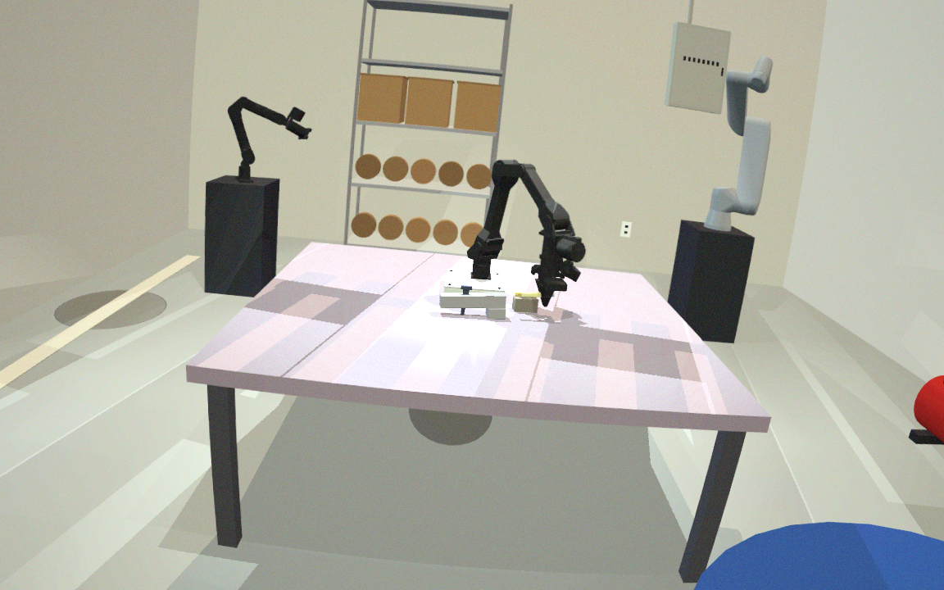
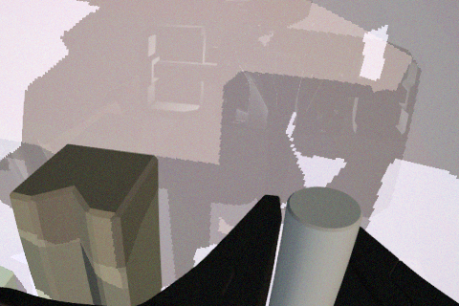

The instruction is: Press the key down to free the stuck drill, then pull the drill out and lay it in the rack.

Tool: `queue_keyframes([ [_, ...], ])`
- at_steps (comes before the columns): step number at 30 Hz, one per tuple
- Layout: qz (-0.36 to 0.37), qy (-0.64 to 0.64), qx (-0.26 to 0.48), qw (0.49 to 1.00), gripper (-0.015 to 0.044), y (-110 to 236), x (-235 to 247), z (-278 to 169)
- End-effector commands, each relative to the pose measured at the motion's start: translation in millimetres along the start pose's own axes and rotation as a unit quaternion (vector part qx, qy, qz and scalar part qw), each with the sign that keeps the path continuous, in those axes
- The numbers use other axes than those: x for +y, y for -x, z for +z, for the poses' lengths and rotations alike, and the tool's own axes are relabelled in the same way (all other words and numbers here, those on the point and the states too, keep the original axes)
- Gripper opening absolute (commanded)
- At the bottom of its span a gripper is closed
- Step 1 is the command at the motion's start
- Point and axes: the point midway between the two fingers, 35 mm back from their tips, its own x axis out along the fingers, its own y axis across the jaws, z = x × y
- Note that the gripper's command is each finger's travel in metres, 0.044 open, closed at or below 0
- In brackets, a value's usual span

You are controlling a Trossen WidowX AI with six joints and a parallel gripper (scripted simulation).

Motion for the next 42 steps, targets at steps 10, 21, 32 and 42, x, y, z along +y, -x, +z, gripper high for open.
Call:
queue_keyframes([
  [10, -0.004, -0.003, 0.000, 1.000, 0.0000, 5.1, -0.5, -0.4],
  [21, -0.004, -0.003, 0.000, 1.000, 0.0000, 7.2, -0.5, -0.5],
  [32, -0.004, -0.003, 0.000, 1.000, 0.0000, 9.4, -0.6, -0.6],
  [42, -0.004, -0.003, 0.000, 1.000, 0.0000, 11.3, -0.7, -0.7],
])
